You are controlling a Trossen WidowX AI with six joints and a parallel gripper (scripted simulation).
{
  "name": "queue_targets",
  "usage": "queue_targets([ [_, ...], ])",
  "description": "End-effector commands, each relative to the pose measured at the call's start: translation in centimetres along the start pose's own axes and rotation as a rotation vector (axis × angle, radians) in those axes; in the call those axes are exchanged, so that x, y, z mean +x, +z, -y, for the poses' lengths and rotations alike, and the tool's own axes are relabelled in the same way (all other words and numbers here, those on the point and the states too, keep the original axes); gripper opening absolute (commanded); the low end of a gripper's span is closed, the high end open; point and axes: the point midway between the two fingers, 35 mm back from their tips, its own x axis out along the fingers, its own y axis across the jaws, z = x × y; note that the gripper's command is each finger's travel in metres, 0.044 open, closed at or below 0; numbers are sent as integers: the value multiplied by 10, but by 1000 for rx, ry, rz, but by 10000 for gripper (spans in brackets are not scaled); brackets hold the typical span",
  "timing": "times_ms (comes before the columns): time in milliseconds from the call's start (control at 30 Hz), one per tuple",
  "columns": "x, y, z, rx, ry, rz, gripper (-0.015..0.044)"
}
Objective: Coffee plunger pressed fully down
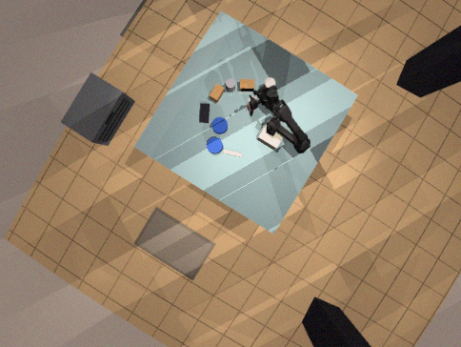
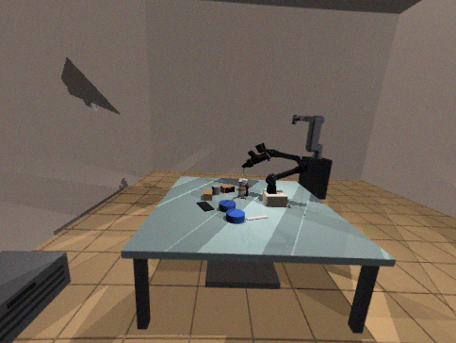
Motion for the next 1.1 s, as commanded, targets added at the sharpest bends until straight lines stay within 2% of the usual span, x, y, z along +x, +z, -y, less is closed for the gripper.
queue_targets([
  [0, 4, -3, 0, -5, 2, -10, 387],
  [300, 4, -3, 0, -5, 2, -10, 151],
  [467, 4, -3, 0, -5, 2, -10, 120],
  [1067, 13, -16, 0, -5, 2, -9, 120],
])
